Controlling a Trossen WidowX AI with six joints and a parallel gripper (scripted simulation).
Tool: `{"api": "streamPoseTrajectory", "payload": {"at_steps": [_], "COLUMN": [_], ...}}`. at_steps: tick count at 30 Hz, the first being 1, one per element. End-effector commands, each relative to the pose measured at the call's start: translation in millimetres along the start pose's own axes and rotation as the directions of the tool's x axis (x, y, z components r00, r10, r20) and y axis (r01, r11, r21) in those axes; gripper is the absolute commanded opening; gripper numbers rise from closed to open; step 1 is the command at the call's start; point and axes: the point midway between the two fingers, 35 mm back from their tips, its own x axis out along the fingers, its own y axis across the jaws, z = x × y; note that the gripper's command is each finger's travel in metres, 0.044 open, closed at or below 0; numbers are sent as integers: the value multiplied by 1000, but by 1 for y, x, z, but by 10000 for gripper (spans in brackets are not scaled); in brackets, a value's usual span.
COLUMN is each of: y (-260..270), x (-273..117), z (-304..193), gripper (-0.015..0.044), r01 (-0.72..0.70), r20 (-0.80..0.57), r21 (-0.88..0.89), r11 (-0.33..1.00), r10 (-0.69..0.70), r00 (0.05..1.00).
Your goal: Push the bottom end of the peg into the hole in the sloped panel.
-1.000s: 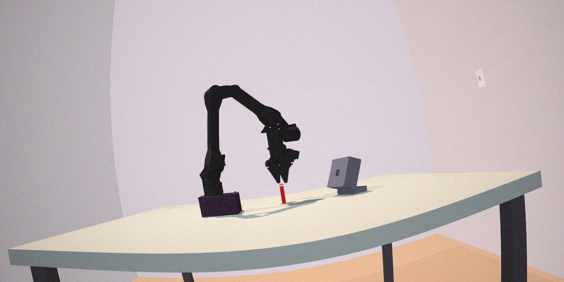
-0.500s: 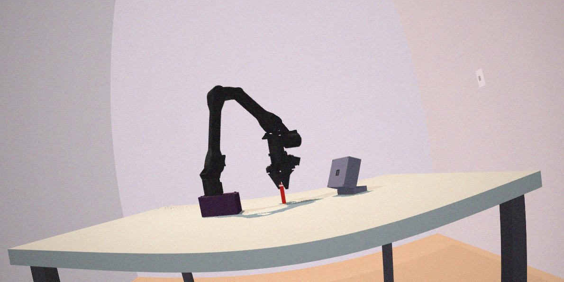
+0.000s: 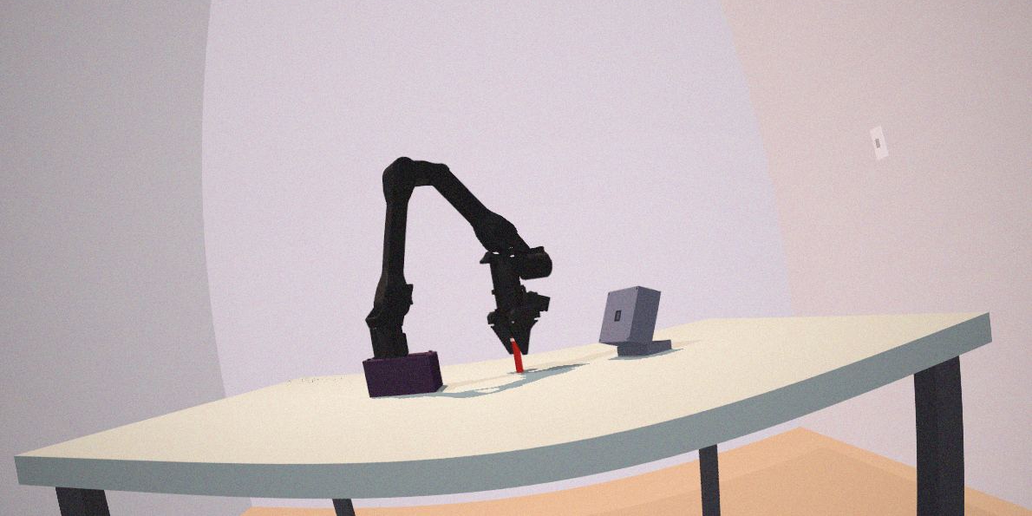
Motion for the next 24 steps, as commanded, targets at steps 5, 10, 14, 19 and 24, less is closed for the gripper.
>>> {"api": "streamPoseTrajectory", "payload": {"at_steps": [5,10,14,19,24], "y": [0,0,0,0,0], "x": [0,0,0,0,-2], "z": [0,0,0,0,1], "gripper": [282,151,46,0,0], "r01": [0,0,0,0,0], "r20": [0,0,0,0,0], "r21": [0,0,0,0,0], "r11": [1000,1000,1000,1000,1000], "r10": [0,0,0,0,0], "r00": [1000,1000,1000,1000,1000]}}
